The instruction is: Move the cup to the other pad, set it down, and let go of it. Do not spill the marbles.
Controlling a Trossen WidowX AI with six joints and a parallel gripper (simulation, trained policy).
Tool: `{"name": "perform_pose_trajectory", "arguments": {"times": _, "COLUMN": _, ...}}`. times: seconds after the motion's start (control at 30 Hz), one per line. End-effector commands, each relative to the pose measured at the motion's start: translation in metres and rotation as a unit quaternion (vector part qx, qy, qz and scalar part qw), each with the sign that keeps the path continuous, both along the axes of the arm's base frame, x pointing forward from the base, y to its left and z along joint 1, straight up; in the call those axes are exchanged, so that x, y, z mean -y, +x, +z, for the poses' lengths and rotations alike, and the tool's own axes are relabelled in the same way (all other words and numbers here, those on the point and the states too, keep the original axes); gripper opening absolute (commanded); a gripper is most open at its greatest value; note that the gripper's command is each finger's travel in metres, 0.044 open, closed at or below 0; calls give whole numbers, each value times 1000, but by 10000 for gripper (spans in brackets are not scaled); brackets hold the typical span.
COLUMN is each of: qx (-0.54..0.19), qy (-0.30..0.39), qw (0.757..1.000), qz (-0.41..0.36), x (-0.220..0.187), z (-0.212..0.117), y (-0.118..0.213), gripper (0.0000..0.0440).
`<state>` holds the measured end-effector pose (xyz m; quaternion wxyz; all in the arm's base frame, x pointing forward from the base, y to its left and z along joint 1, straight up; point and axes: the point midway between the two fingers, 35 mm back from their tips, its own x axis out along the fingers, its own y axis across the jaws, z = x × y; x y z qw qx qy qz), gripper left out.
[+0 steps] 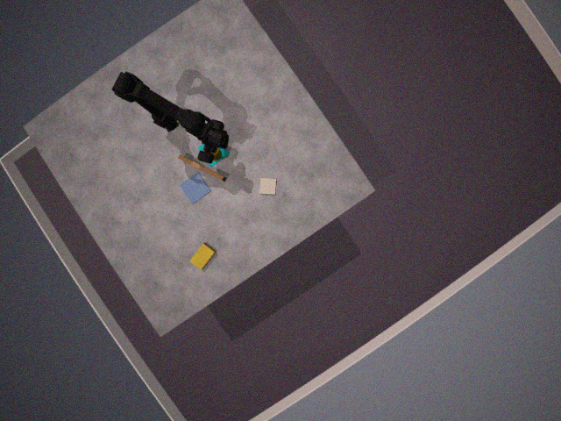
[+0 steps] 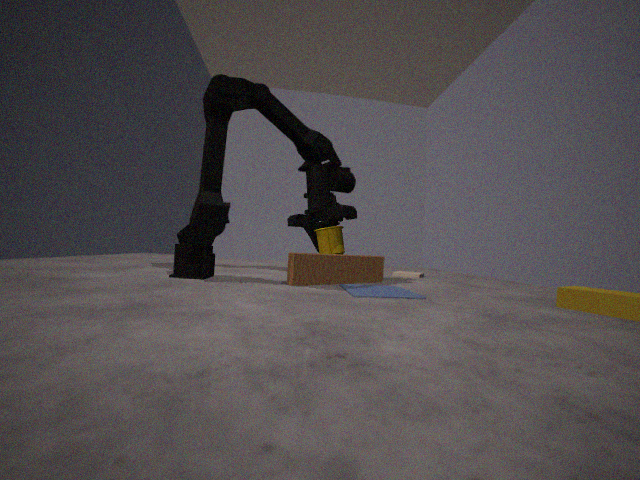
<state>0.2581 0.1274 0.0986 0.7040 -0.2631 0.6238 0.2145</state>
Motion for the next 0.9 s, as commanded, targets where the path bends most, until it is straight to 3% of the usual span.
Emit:
{"name": "perform_pose_trajectory", "arguments": {"times": 0.0, "qx": 4, "qy": 0, "qw": 1000, "qz": -5, "x": 0, "z": -6, "y": -3, "gripper": 0}}
{"name": "perform_pose_trajectory", "arguments": {"times": 0.27, "qx": 2, "qy": -2, "qw": 1000, "qz": -16, "x": 1, "z": -23, "y": -15, "gripper": 10}}
{"name": "perform_pose_trajectory", "arguments": {"times": 0.7, "qx": 15, "qy": 5, "qw": 999, "qz": -38, "x": 6, "z": -40, "y": -18, "gripper": 65}}
{"name": "perform_pose_trajectory", "arguments": {"times": 0.87, "qx": 32, "qy": 26, "qw": 998, "qz": -48, "x": 4, "z": -33, "y": -12, "gripper": 146}}
